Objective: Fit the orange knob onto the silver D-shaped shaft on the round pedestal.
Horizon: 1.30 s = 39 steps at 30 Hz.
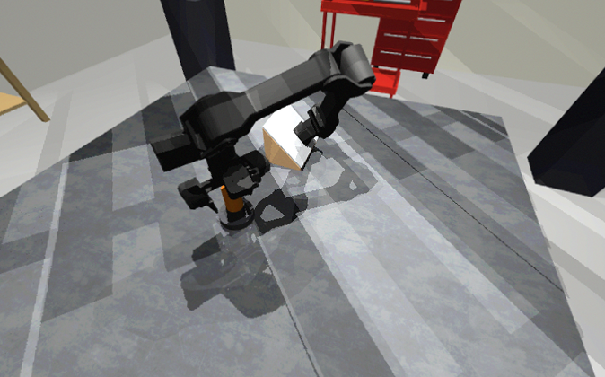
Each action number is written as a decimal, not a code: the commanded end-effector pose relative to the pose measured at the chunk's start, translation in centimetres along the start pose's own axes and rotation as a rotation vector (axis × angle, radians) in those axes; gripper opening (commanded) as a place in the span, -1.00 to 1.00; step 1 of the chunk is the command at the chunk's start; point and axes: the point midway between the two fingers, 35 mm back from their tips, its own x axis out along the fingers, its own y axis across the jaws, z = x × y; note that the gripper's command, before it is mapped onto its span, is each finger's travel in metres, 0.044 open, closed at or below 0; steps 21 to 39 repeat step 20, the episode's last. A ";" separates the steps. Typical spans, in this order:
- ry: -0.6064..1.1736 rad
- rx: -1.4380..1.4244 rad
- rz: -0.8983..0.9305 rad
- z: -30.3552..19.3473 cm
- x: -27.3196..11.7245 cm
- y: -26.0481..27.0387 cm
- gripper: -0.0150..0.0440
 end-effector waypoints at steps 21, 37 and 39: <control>0.003 0.001 0.000 0.0 -9.6 -0.4 1.00; 0.003 0.001 0.000 0.0 -9.6 -0.4 1.00; 0.003 0.001 0.000 0.0 -9.6 -0.4 1.00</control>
